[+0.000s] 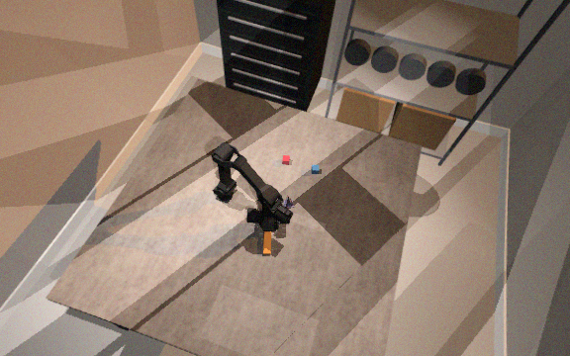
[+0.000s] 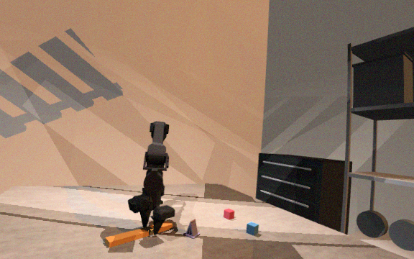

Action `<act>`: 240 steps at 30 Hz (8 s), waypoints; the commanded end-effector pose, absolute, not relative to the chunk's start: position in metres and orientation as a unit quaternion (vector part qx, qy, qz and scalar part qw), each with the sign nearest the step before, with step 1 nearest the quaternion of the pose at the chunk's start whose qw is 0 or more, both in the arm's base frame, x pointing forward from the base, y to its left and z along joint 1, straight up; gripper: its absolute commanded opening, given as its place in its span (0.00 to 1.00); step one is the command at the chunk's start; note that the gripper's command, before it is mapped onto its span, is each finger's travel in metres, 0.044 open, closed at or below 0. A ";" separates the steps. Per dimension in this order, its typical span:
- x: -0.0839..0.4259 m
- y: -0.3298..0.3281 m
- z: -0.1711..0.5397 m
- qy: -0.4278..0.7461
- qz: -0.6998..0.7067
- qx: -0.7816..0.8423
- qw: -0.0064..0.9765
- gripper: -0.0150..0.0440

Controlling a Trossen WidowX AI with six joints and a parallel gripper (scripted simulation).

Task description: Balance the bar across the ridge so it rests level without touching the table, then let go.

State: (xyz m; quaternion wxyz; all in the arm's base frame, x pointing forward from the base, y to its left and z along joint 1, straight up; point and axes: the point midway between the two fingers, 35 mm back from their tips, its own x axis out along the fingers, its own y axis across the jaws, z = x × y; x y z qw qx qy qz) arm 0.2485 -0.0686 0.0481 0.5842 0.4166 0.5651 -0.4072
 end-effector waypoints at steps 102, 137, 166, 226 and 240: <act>0.304 0.054 0.154 0.279 -0.637 0.660 0.284 0.25; 0.326 0.084 0.121 0.186 -0.670 0.694 0.187 0.25; 0.326 0.082 0.111 0.186 -0.670 0.694 0.187 0.25; 0.326 0.082 0.106 0.186 -0.670 0.694 0.187 0.25; 0.326 0.082 0.105 0.186 -0.670 0.694 0.187 0.25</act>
